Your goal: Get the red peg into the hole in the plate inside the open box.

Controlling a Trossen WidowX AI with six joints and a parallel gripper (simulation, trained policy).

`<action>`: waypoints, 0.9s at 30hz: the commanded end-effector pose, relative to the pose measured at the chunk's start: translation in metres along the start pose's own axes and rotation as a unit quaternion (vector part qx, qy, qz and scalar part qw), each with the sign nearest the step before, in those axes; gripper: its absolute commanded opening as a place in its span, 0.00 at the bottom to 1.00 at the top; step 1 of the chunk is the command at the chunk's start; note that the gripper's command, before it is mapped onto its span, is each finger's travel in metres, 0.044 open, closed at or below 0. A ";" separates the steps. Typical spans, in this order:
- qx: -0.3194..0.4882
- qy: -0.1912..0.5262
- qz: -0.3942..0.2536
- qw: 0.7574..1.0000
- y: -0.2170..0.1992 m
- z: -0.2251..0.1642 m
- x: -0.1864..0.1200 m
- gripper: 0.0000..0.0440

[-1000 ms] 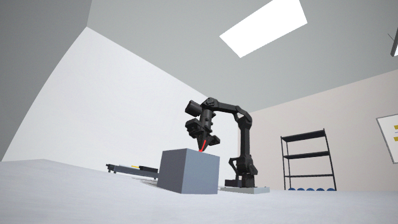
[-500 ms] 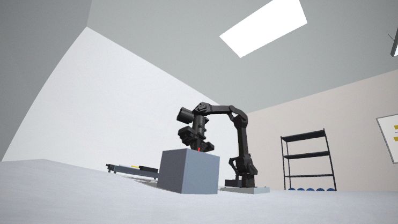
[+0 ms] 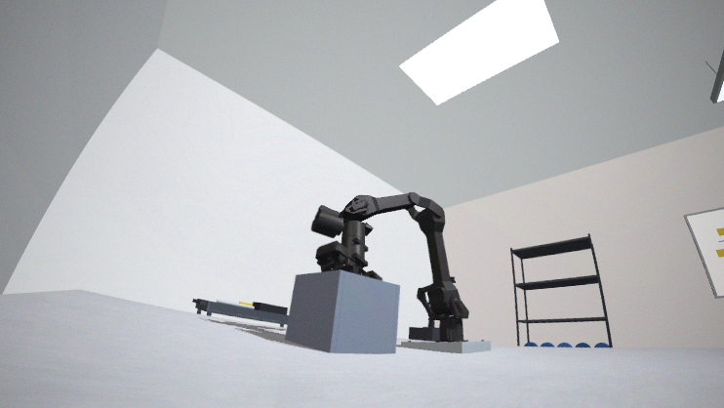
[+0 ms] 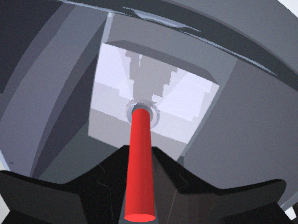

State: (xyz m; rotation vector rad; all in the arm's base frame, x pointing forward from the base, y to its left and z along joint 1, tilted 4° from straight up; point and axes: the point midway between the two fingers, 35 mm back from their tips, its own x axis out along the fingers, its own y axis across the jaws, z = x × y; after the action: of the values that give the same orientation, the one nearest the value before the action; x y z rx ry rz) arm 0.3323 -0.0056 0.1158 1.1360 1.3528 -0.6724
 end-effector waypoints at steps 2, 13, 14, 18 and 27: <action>-0.014 0.005 -0.006 1.000 -0.001 0.001 0.014 0.01; -0.035 0.008 -0.035 0.999 -0.012 0.006 0.036 0.13; -0.036 0.009 -0.038 0.999 -0.013 0.006 0.038 0.15; -0.041 0.013 -0.049 0.998 -0.018 0.007 0.046 0.24; -0.031 0.045 -0.052 0.997 -0.014 0.012 0.046 0.33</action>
State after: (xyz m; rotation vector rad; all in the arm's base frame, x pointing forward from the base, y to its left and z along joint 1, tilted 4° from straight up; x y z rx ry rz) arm 0.3288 -0.0065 0.1021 1.0517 1.4106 -0.6539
